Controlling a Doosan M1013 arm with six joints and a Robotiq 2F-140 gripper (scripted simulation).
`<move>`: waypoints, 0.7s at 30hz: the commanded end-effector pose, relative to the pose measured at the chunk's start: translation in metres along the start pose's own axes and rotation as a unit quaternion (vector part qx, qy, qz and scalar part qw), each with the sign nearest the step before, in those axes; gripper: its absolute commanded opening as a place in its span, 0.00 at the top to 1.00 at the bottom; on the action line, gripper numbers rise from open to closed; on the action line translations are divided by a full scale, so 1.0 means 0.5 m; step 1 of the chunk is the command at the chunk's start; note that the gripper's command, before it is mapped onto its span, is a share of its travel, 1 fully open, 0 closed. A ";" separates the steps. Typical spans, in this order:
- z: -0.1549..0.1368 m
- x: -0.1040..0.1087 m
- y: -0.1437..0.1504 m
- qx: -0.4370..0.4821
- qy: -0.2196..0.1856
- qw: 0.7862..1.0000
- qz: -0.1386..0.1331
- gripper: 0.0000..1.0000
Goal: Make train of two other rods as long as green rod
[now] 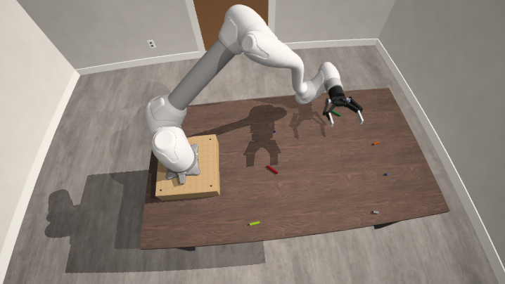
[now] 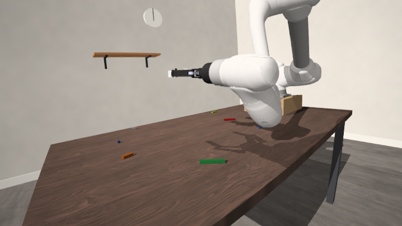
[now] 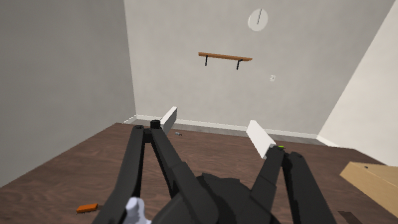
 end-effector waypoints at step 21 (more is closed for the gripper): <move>-0.099 -0.108 0.157 0.443 -0.191 0.876 0.020 0.00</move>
Point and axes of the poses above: the point where the finger pads meet when closed, its own x axis back along the fingers, its own y axis across the jaws, z = x × y, the point moved 3 cm from there along x, back along the fingers, and after that the axes turned 12 degrees about -x, right-handed, at the moved point
